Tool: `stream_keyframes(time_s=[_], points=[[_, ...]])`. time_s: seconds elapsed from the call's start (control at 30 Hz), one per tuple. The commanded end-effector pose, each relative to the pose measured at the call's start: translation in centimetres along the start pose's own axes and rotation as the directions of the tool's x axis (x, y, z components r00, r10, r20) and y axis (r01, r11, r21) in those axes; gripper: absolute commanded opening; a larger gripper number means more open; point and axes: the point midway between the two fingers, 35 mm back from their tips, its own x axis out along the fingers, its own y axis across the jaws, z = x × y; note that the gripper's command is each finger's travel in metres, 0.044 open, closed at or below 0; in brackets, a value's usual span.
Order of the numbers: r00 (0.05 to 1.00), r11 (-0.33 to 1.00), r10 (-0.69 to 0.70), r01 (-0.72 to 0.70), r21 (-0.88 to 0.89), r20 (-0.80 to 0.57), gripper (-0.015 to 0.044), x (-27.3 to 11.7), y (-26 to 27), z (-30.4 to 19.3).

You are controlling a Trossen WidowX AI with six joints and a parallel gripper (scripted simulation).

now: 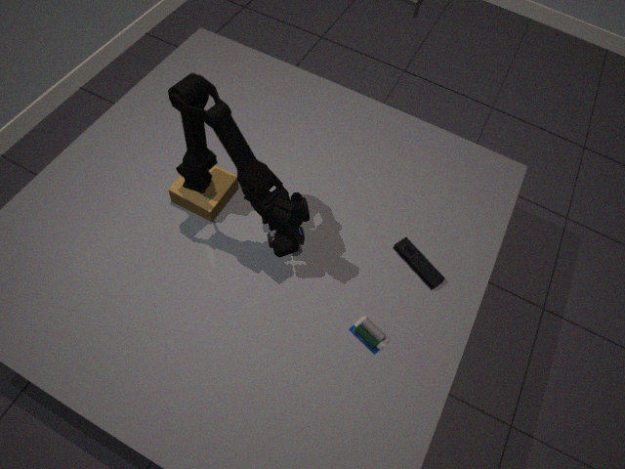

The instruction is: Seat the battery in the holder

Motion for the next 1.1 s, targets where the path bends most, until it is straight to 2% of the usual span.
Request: stream_keyframes(time_s=[0.0, 0.23, 1.07], points=[[1.0, 1.0, 0.004, -0.004, -0.003, 0.029, 0.0073, 0.1, 0.2, -0.3], [0.997, 1.0, 0.004, -0.003, -0.008, 0.082, 0.0073, 0.2, 0.2, -0.7], [0.997, 1.0, -0.014, 0.015, -0.007, 0.082, 0.0073, -0.4, 0.3, -2.9]])
